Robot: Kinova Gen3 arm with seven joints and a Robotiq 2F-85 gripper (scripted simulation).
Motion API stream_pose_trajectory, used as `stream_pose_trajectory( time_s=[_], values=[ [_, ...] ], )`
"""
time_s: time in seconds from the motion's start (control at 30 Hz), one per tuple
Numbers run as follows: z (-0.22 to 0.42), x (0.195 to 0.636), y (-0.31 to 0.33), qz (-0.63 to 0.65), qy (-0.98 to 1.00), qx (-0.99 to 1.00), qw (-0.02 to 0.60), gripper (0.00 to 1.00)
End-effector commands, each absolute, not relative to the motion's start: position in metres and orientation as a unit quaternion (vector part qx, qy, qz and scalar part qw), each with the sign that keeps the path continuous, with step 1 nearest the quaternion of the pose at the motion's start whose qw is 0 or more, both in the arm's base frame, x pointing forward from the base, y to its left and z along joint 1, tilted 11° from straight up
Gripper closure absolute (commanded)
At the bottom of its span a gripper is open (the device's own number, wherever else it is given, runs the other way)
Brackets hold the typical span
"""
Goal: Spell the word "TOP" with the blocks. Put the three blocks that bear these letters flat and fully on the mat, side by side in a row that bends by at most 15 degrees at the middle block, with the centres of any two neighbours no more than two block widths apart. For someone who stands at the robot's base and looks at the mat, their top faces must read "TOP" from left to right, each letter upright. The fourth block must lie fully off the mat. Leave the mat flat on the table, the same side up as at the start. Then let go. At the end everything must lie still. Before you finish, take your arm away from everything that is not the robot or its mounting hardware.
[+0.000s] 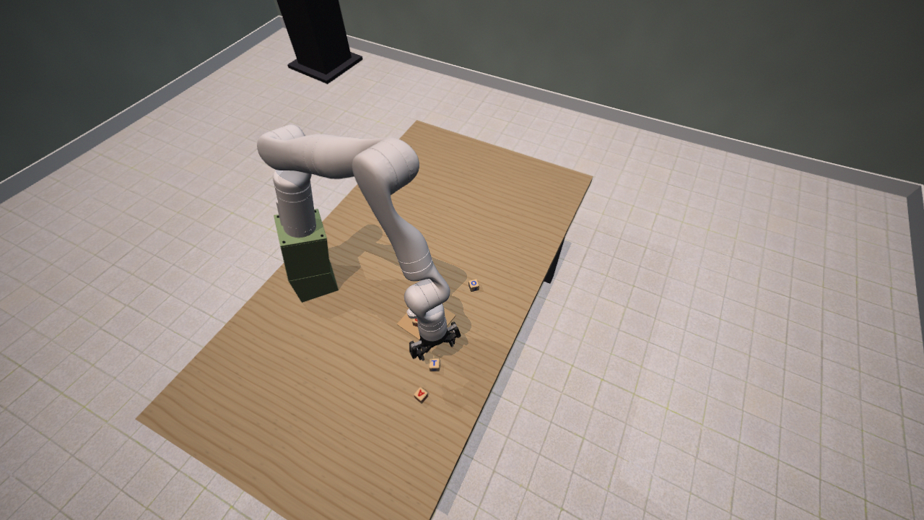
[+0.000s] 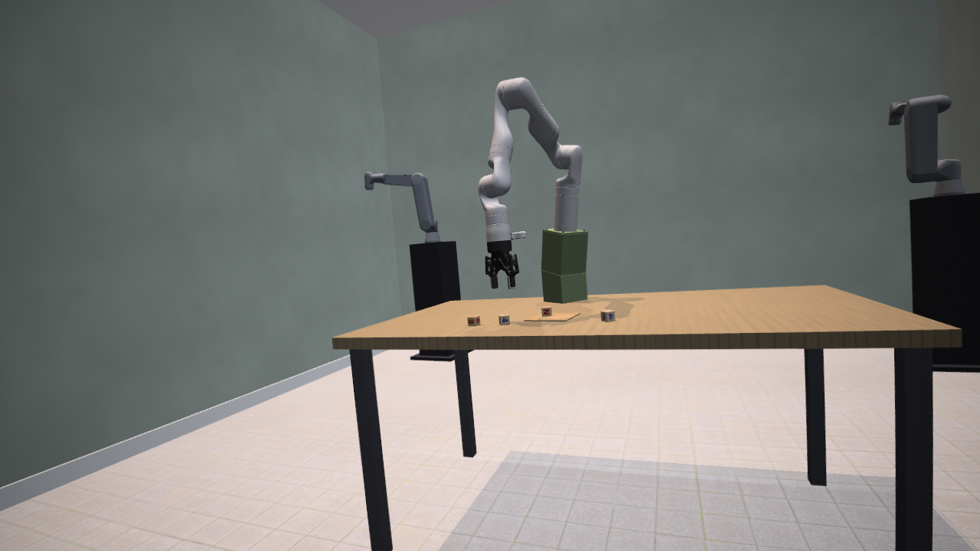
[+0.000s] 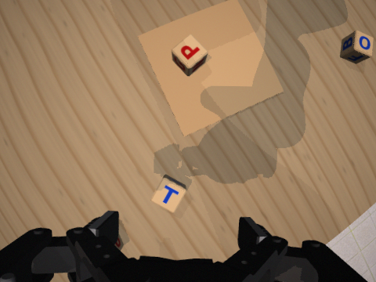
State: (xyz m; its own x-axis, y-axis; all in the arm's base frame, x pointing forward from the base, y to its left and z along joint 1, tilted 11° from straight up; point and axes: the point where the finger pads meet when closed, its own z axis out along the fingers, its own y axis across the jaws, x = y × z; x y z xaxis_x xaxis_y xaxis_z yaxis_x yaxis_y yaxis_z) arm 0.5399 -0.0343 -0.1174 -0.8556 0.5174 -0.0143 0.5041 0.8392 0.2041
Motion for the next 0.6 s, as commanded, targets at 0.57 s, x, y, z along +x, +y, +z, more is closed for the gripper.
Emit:
stream_pose_trajectory(
  time_s=[0.57],
  values=[
    [-0.116,0.556,-0.049,0.095,0.959,0.265,0.035,0.00]
  ],
)
